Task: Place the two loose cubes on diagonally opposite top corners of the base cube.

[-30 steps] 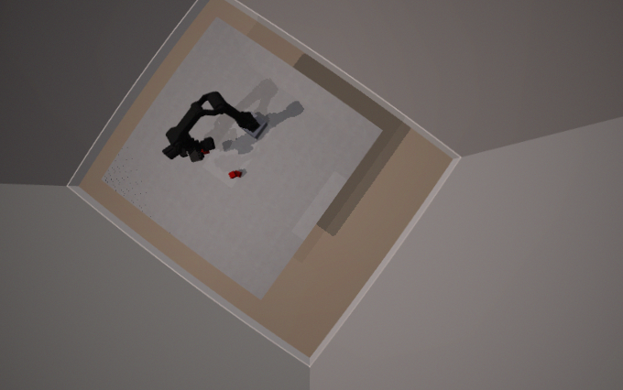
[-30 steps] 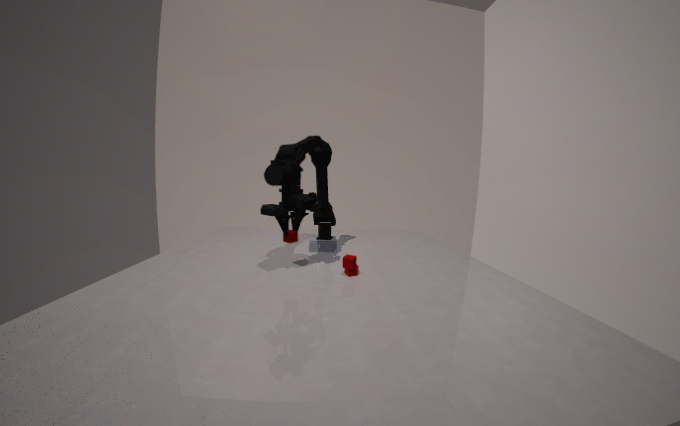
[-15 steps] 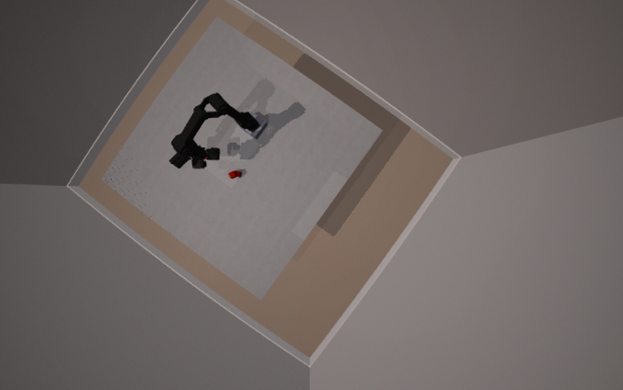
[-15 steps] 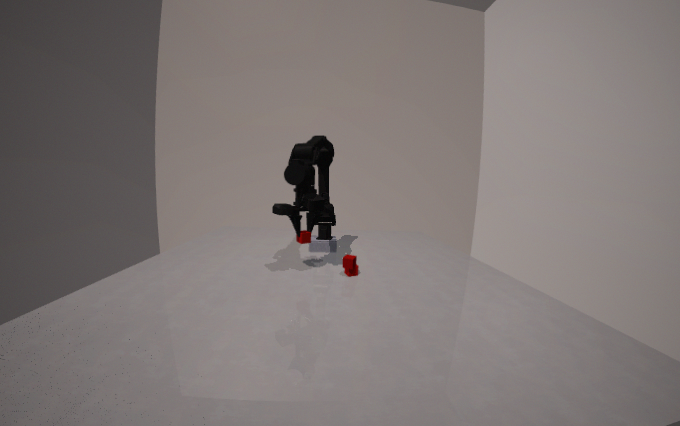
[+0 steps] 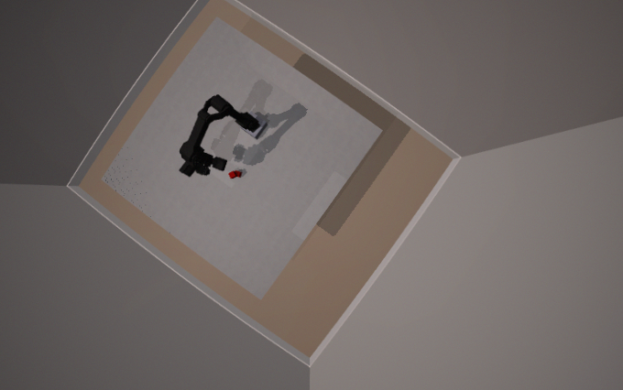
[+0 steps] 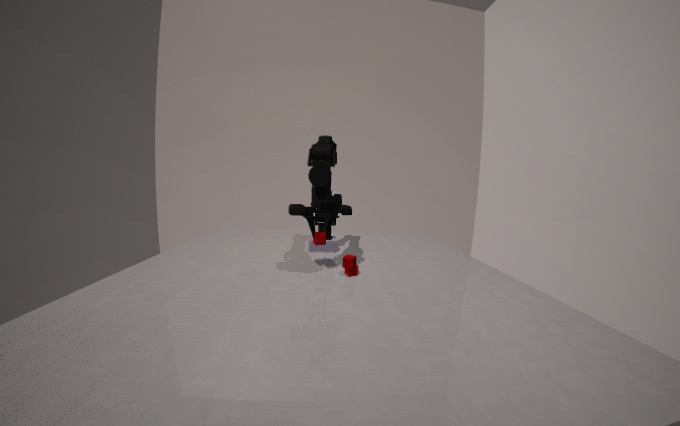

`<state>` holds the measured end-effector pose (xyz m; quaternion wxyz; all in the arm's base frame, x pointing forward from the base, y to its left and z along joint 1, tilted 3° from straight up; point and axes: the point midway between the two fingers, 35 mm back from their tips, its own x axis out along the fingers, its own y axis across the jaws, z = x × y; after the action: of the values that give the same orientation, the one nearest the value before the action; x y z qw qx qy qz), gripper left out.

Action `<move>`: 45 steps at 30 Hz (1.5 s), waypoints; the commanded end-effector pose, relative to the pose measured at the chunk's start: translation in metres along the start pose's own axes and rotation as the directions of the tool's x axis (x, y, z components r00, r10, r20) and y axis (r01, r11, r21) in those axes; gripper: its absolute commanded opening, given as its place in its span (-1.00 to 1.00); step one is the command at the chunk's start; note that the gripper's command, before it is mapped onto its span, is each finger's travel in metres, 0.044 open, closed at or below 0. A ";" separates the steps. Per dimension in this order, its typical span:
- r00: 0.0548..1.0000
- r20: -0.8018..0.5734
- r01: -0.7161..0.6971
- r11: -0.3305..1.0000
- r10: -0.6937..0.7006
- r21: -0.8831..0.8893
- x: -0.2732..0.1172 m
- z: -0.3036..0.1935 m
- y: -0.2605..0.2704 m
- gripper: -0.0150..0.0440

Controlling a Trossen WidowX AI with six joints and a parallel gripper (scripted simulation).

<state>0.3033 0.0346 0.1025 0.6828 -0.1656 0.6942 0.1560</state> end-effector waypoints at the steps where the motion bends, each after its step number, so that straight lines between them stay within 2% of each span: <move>1: 1.000 0.001 -0.006 0.996 0.006 0.090 0.001 0.003 0.015 -0.14; 16: 1.000 0.001 -0.010 0.922 0.011 0.387 0.004 0.011 0.063 -0.14; 31: 1.000 -0.001 -0.011 0.761 0.015 0.648 0.006 0.011 0.112 -0.14; 38: 1.000 -0.001 -0.011 0.740 0.016 0.672 0.007 0.011 0.117 -0.14; 45: 1.000 -0.005 -0.016 0.726 0.027 0.688 0.027 0.010 0.115 -0.14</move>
<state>0.2638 0.1435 0.0875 0.6963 0.1010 0.7037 -0.0989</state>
